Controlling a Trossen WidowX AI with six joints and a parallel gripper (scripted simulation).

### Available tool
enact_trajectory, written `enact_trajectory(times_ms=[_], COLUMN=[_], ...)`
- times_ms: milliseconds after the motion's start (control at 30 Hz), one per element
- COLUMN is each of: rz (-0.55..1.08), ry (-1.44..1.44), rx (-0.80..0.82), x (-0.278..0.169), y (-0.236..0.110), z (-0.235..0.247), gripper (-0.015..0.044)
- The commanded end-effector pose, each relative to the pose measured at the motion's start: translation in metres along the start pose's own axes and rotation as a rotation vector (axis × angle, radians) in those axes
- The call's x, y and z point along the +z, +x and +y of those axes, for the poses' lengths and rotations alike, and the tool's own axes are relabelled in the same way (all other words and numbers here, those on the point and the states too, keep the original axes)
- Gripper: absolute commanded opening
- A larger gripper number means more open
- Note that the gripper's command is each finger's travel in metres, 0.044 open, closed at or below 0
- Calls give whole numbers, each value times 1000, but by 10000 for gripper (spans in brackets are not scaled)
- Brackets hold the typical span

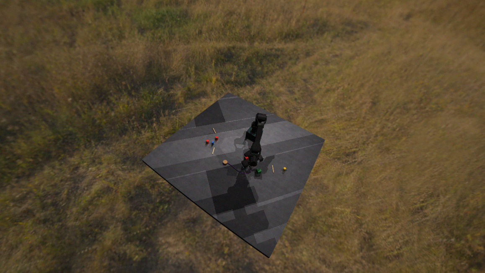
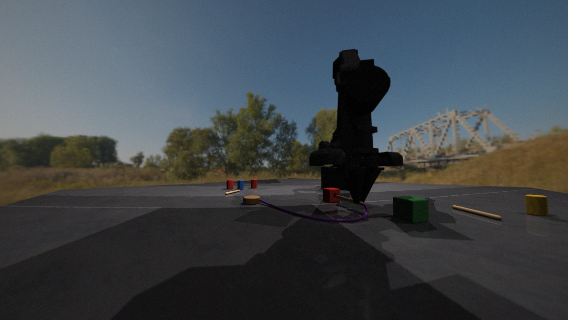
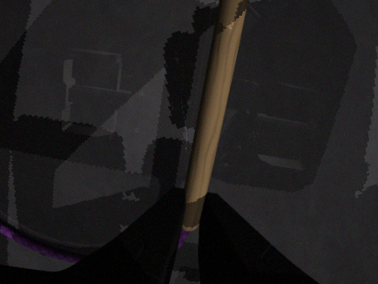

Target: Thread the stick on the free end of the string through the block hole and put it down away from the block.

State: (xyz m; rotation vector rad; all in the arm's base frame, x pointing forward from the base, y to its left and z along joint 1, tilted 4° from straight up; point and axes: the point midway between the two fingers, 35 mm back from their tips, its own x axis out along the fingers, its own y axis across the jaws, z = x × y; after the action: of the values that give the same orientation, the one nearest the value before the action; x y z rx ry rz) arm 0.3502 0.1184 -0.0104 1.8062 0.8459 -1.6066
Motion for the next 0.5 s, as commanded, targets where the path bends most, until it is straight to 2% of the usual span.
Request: enact_trajectory(times_ms=[0, 467], rz=[6, 6], ry=[-4, -4], rx=[-2, -2], x=[6, 22], y=[-1, -1], z=[-1, -1], gripper=[0, 0])
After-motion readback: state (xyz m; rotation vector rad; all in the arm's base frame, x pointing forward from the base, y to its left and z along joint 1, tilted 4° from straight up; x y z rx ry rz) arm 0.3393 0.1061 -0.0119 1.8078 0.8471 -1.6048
